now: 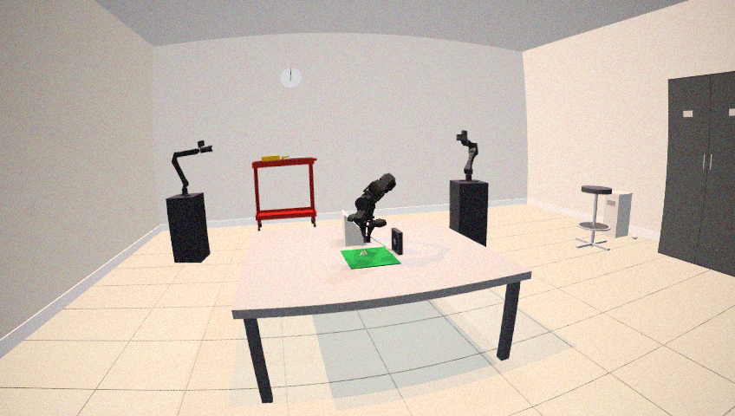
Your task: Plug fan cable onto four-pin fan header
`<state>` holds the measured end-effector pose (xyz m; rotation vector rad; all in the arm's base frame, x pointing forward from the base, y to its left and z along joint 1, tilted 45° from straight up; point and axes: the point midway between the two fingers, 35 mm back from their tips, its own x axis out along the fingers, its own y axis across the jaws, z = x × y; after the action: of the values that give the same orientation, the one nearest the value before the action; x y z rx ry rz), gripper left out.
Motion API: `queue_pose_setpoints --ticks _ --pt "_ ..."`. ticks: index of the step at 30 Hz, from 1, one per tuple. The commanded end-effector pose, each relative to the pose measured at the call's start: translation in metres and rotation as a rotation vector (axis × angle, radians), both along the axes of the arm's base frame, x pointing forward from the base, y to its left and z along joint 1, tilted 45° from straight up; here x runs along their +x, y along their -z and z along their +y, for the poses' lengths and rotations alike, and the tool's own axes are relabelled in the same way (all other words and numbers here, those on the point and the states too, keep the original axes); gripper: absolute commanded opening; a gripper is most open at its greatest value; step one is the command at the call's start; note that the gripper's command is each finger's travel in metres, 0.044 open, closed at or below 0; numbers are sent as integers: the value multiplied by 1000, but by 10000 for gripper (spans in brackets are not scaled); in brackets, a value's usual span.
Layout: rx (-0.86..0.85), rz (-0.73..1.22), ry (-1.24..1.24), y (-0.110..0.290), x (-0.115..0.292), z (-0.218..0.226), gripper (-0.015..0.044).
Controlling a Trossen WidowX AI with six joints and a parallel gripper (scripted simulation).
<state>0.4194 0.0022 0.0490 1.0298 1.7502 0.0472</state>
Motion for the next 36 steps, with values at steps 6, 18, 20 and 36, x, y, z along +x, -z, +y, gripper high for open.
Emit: queue_pose_setpoints --ticks 6,18,20,36 --pt "14 182 250 -11 19 10 0" --pt "33 365 470 -22 33 23 0" --pt "33 365 470 -22 33 23 0" --pt "-175 360 476 -6 25 33 0"
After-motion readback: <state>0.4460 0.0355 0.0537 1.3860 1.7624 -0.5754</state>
